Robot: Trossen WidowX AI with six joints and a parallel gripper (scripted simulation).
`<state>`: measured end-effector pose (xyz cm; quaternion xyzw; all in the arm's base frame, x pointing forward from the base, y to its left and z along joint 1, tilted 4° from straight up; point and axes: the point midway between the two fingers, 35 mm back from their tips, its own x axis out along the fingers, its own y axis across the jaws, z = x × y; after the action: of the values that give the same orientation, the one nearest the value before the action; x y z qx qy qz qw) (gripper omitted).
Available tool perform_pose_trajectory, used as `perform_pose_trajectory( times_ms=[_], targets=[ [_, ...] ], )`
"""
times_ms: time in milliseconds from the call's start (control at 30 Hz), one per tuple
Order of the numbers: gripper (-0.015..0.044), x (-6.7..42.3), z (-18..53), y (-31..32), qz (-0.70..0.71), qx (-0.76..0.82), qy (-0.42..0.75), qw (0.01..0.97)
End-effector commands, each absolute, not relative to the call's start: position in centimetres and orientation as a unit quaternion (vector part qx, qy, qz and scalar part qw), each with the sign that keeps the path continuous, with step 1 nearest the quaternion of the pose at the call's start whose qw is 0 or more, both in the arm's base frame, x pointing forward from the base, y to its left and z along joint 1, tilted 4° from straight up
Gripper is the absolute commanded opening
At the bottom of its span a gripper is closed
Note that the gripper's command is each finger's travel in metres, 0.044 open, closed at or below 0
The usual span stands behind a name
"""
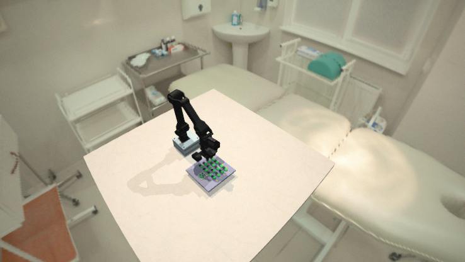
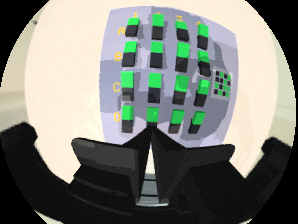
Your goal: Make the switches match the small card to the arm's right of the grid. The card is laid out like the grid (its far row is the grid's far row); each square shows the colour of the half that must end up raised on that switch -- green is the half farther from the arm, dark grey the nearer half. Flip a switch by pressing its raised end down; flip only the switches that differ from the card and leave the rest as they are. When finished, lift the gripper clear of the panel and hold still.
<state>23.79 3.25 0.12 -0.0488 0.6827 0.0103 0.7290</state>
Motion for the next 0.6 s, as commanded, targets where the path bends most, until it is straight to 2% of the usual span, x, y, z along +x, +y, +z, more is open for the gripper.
perform_pose_trajectory(
  times_ms=[0, 300, 467, 567],
  targets=[
    [0.0, 23.8, 0.0, 3.2, 0.011, -0.05, 0.682, 0.73],
    [0.0, 23.9, 0.3, 3.3, 0.01, -0.049, 0.683, 0.729],
    [0.0, 23.7, 6.2, 3.6, 0.011, -0.05, 0.691, 0.721],
    [0.0, 23.7, 6.5, 3.6, 0.011, -0.05, 0.691, 0.721]
  ],
)
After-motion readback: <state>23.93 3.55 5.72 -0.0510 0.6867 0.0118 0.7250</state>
